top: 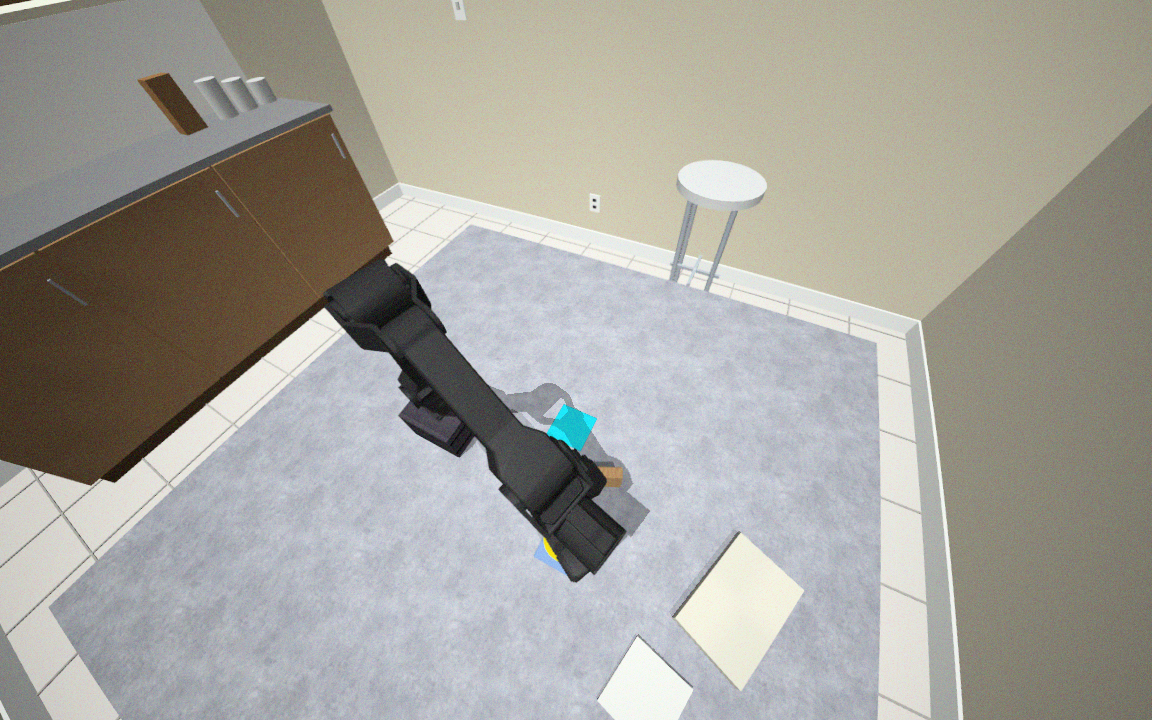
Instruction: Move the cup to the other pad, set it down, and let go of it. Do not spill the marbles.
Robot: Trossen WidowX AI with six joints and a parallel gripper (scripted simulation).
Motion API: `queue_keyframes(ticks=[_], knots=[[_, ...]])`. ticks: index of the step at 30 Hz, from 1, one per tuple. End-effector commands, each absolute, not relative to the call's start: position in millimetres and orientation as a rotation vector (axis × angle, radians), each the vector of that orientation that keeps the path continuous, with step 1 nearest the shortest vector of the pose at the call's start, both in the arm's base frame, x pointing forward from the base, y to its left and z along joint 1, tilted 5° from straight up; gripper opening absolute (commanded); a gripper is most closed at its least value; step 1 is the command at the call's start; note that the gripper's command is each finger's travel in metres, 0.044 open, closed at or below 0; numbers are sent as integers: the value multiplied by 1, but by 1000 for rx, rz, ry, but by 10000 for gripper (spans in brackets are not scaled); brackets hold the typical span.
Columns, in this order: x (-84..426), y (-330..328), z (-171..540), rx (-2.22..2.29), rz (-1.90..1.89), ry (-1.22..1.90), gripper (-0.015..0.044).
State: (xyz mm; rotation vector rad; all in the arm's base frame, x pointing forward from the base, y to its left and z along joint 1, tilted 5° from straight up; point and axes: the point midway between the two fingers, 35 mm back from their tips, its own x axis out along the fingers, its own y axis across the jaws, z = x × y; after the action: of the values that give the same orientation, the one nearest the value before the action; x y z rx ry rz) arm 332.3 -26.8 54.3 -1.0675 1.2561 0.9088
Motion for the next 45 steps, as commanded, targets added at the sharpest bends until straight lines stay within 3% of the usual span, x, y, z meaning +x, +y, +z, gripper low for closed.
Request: queue_keyframes(ticks=[1, 27, 28, 45], knots=[[331, -28, 45, -1070, 916, 1263, 167], [333, -29, 14, -1070, 916, 1263, 167], [333, -28, 16, -1065, 913, 1261, 140], [333, -28, 16, -1065, 913, 1261, 27]])
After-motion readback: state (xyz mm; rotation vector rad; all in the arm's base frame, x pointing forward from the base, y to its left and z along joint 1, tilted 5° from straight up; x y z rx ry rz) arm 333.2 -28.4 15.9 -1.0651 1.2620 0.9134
